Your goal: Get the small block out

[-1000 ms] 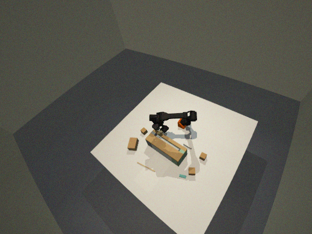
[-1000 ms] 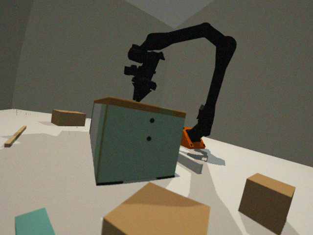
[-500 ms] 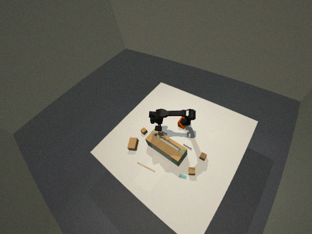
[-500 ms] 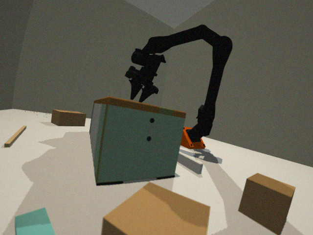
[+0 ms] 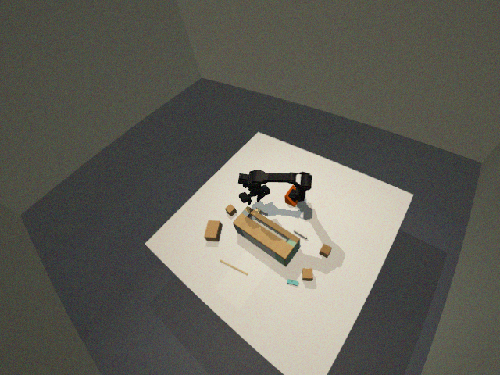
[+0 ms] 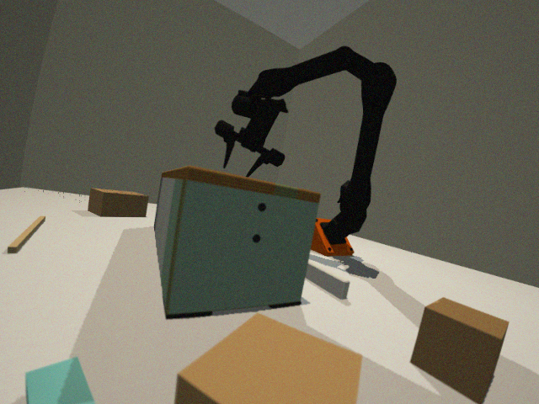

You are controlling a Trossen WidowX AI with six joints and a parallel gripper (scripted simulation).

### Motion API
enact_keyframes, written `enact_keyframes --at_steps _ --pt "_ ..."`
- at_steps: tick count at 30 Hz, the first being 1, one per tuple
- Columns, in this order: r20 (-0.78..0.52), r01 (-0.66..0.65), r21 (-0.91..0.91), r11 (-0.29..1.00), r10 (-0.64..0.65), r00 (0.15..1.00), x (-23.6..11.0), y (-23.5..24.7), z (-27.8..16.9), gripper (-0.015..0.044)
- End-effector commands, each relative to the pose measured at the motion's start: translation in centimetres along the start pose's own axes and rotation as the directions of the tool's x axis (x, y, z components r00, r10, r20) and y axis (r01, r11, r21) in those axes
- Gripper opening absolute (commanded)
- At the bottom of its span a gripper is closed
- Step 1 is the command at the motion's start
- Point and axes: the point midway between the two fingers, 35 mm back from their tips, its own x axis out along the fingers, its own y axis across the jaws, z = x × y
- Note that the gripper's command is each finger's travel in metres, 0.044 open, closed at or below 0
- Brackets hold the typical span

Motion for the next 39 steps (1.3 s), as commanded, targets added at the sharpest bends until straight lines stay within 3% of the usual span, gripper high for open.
enact_keyframes --at_steps 1,7,26,33,39 --pt "-0.106 0.042 0.809 0.586 0.076 0.991 -0.5 -0.6 1.1 0.0285" --pt "-0.126 0.090 0.946 0.312 0.095 0.988 -0.6 -0.6 1.4 0.0285" --pt "-0.126 0.090 0.946 0.312 0.095 0.988 -0.4 -0.7 1.4 0.0285" --pt "-0.127 0.091 0.945 0.313 0.095 0.987 7.7 -2.8 1.8 0.0285" --pt "-0.128 0.092 0.945 0.313 0.095 0.987 8.5 -3.1 1.7 0.0285"
